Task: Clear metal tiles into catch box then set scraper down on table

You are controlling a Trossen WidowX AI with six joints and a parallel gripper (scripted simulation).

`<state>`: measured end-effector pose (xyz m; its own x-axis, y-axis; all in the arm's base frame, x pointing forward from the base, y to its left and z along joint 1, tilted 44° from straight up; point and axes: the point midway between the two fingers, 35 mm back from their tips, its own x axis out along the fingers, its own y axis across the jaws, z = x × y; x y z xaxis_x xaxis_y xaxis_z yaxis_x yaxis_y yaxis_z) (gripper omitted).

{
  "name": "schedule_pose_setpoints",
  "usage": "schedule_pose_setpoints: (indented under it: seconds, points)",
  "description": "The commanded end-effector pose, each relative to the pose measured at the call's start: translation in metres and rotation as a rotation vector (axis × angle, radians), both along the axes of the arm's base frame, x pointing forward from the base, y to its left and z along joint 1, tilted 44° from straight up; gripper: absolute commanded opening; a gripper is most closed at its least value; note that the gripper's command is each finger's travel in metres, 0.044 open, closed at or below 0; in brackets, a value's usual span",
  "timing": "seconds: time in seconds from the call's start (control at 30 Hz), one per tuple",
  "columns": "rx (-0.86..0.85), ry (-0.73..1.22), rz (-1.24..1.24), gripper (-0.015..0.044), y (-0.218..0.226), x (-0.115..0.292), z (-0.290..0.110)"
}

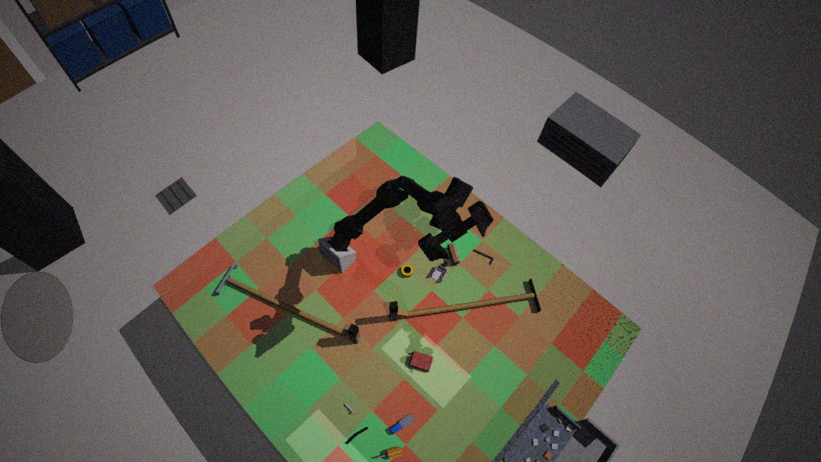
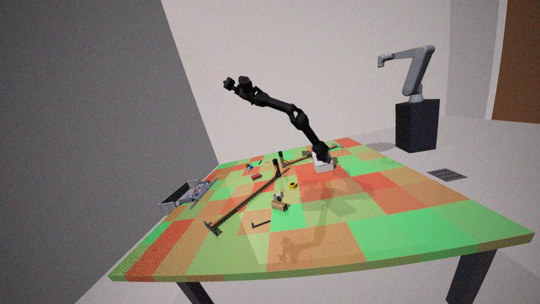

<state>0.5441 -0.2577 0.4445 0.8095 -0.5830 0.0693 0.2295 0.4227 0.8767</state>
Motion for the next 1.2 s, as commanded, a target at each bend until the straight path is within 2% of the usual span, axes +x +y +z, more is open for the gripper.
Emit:
schedule_pose_setpoints:
  seconds: [0.0,0.1,0.67,1.17]
  points:
    - [-0.004,0.004,-0.003,0.044,0.0,0.0,0.0]
    - [-0.004,0.004,-0.003,0.044,0.0,0.0,0.0]
    - [-0.052,0.194,0.156,0.0,0.027,0.03,-0.055]
    - [-0.096,0.356,0.325,0.0,0.059,0.051,-0.109]
